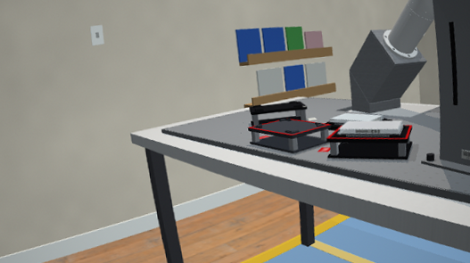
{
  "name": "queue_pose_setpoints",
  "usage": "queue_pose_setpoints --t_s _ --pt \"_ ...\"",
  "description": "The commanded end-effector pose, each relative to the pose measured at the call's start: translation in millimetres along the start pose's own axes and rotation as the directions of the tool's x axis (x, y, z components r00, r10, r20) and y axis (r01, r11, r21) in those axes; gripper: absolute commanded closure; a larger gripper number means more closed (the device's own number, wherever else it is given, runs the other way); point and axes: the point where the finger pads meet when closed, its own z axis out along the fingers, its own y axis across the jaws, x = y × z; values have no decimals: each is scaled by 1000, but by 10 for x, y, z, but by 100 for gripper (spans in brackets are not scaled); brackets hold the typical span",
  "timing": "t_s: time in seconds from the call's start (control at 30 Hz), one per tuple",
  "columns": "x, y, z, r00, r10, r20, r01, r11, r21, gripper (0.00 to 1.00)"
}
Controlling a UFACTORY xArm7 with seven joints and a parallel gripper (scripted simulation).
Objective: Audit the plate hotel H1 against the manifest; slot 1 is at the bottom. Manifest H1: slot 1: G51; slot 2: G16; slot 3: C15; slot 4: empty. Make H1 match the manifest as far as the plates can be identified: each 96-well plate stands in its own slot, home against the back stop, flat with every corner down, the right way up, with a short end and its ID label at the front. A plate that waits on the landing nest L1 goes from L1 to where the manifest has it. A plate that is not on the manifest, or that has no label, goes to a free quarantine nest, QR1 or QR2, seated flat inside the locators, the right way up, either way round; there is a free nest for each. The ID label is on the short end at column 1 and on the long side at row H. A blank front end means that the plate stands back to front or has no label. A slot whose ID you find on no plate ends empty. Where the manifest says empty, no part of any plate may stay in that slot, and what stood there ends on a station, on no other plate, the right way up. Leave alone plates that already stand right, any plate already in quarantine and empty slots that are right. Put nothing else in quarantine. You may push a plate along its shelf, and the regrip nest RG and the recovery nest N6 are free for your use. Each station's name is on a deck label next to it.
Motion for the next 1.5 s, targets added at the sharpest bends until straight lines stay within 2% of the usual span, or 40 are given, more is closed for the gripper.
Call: queue_pose_setpoints --t_s 0.0,0.33,1.47 --pt "25 -2 -2 1000 2 1 -2 1000 0 100" --pt "25 -2 -2 1000 2 1 -2 1000 0 100" --pt "25 -1 399 1000 2 1 -2 1000 0 100"
